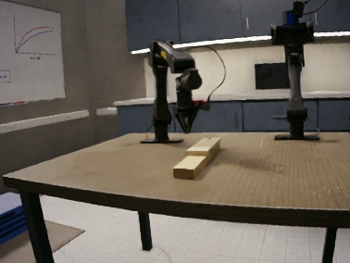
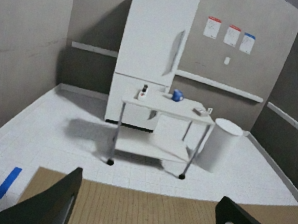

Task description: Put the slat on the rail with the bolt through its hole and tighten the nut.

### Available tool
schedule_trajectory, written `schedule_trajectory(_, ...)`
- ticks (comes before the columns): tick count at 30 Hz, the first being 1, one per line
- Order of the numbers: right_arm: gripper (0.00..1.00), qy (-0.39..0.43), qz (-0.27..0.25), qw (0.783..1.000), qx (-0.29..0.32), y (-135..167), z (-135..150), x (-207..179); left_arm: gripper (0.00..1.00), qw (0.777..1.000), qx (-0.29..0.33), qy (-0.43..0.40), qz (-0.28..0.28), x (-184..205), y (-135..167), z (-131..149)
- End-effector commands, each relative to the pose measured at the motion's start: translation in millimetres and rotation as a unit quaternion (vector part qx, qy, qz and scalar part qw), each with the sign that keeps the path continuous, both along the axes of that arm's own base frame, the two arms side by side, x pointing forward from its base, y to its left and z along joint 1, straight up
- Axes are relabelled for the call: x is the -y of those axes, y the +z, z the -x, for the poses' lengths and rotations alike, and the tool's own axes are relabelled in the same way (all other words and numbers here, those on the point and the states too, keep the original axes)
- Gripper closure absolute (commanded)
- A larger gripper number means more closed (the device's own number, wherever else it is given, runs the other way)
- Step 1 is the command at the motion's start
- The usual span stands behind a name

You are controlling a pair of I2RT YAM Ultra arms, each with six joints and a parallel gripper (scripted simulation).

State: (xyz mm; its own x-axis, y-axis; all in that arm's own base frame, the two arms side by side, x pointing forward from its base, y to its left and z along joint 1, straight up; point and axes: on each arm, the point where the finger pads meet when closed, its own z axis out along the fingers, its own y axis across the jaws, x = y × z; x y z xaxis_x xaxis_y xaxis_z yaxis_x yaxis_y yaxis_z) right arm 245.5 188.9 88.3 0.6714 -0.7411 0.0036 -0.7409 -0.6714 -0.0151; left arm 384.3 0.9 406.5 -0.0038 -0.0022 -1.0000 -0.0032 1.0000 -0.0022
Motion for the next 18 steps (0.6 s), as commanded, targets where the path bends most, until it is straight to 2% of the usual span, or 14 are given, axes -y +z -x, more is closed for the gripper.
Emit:
schedule_trajectory(1,0.88,0.067,0.002,0.998,-0.003,5.4,6.8,-16.8,0.00,1.000,0.008,-0.002,-0.001,-0.1,5.2,3.6)
schedule_trajectory(7,0.88,0.125,0.002,0.992,-0.003,5.8,17.3,-33.8,0.00,1.000,0.008,-0.002,-0.001,-0.1,5.2,3.6)
schedule_trajectory(15,0.88,0.235,0.003,0.972,-0.003,5.5,40.9,-65.0,0.00,1.000,0.008,-0.002,-0.001,-0.1,5.2,3.6)
schedule_trajectory(18,0.88,0.244,0.005,0.970,-0.006,3.6,43.6,-67.7,0.00,1.000,0.008,-0.002,-0.001,-0.1,5.2,3.6)
